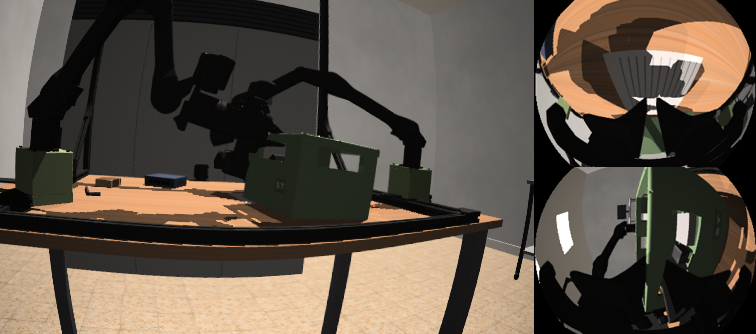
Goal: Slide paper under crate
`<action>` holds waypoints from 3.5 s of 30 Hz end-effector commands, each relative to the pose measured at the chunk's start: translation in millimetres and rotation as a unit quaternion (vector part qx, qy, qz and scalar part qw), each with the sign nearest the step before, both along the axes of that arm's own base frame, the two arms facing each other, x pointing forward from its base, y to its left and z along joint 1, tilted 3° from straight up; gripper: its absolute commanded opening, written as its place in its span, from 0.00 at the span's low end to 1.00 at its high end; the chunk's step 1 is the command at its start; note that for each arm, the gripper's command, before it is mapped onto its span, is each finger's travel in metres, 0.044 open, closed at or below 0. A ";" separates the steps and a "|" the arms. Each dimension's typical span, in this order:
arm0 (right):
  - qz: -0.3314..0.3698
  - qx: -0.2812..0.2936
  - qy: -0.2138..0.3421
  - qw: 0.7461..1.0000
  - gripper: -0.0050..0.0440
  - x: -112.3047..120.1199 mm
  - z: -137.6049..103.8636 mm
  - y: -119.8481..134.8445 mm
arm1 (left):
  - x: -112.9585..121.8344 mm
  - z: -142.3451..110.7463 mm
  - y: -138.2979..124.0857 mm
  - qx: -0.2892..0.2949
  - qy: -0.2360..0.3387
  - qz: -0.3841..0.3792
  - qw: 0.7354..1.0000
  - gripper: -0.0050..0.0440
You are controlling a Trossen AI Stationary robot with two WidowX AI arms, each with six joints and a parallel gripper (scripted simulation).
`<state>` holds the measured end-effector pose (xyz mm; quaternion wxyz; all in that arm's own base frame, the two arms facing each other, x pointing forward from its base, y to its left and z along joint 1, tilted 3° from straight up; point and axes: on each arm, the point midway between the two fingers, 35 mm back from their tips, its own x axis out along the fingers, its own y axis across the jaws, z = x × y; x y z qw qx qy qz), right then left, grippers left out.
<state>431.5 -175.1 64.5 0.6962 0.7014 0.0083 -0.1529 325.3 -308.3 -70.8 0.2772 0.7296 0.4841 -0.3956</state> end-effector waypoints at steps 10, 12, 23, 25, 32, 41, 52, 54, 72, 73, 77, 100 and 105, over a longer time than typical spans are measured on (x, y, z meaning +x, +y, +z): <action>0.001 -0.015 -0.037 0.999 0.10 5.1 28.5 -1.5 | -0.6 -13.0 2.6 0.007 0.003 -0.002 1.000 0.22; 0.001 -0.015 -0.037 0.999 0.10 5.1 28.5 -1.5 | -0.6 -13.5 2.6 0.007 0.003 -0.002 1.000 0.22; 0.001 -0.015 -0.037 0.999 0.10 5.1 28.5 -1.5 | -0.5 -16.5 2.7 0.007 0.003 -0.002 1.000 0.22; 0.001 -0.015 -0.037 0.999 0.10 5.1 28.5 -1.5 | -0.5 -16.5 2.7 0.007 0.003 -0.002 1.000 0.22; 0.001 -0.015 -0.037 0.999 0.10 5.1 28.5 -1.5 | -0.5 -16.5 2.7 0.007 0.003 -0.002 1.000 0.22; 0.001 -0.015 -0.037 0.999 0.10 5.1 28.5 -1.5 | 0.8 -17.8 6.2 0.007 0.003 -0.002 1.000 0.22; 0.001 -0.015 -0.037 0.999 0.10 5.1 28.5 -1.5 | 2.6 -17.5 11.1 0.007 0.003 -0.002 1.000 0.22; 0.001 -0.015 -0.037 0.999 0.10 5.1 28.5 -1.5 | 2.8 -17.5 11.5 0.007 0.003 -0.002 1.000 0.22; 0.001 -0.015 -0.037 0.999 0.10 5.1 28.5 -1.5 | 6.0 -17.1 19.9 0.007 0.003 -0.002 1.000 0.22; 0.001 -0.015 -0.037 0.999 0.10 5.1 28.5 -1.5 | 6.0 -17.1 19.9 0.007 0.003 -0.002 1.000 0.22; 0.001 -0.015 -0.037 0.999 0.10 5.1 28.5 -1.5 | 6.6 -17.0 21.6 0.007 0.003 -0.002 1.000 0.22; 0.001 -0.015 -0.037 0.999 0.10 5.1 28.5 -1.5 | 10.4 -16.4 31.7 0.007 0.003 -0.002 1.000 0.22; 0.001 -0.015 -0.037 0.999 0.10 5.1 28.5 -1.5 | 11.4 -16.2 34.3 0.007 0.003 -0.002 1.000 0.22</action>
